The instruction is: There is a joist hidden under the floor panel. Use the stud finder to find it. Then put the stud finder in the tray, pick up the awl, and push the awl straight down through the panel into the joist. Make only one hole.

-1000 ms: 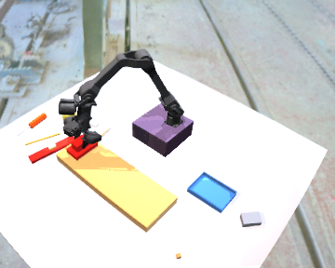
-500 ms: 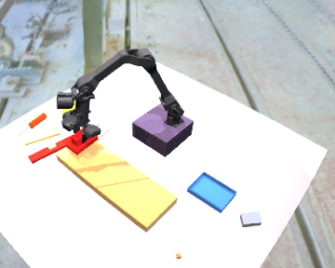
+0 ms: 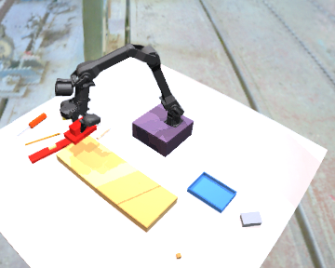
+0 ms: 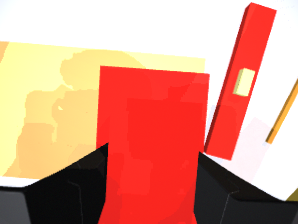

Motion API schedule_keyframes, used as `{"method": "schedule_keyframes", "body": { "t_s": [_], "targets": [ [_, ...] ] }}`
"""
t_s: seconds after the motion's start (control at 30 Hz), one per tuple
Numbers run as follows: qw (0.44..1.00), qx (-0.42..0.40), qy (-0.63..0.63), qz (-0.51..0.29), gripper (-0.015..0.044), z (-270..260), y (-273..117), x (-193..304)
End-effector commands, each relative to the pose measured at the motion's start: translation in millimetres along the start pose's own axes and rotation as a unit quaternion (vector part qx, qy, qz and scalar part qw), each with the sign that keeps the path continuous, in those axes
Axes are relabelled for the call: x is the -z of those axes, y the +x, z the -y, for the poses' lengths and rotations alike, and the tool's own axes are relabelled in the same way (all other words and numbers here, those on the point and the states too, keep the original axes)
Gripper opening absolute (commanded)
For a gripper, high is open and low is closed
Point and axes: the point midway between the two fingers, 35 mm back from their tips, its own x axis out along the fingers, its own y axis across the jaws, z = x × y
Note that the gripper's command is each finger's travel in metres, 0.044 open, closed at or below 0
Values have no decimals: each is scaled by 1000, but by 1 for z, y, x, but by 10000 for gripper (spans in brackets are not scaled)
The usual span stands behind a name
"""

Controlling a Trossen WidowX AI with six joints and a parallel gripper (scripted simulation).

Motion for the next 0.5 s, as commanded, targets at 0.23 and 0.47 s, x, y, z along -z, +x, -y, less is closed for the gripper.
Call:
{"method": "schedule_keyframes", "body": {
  "t_s": [0.23, 0.47],
  "targets": [
    [997, -22, -78, 8, 0, -67, 3, -26],
    [990, -40, -135, 11, 0, -117, 8, -36]
  ]
}}
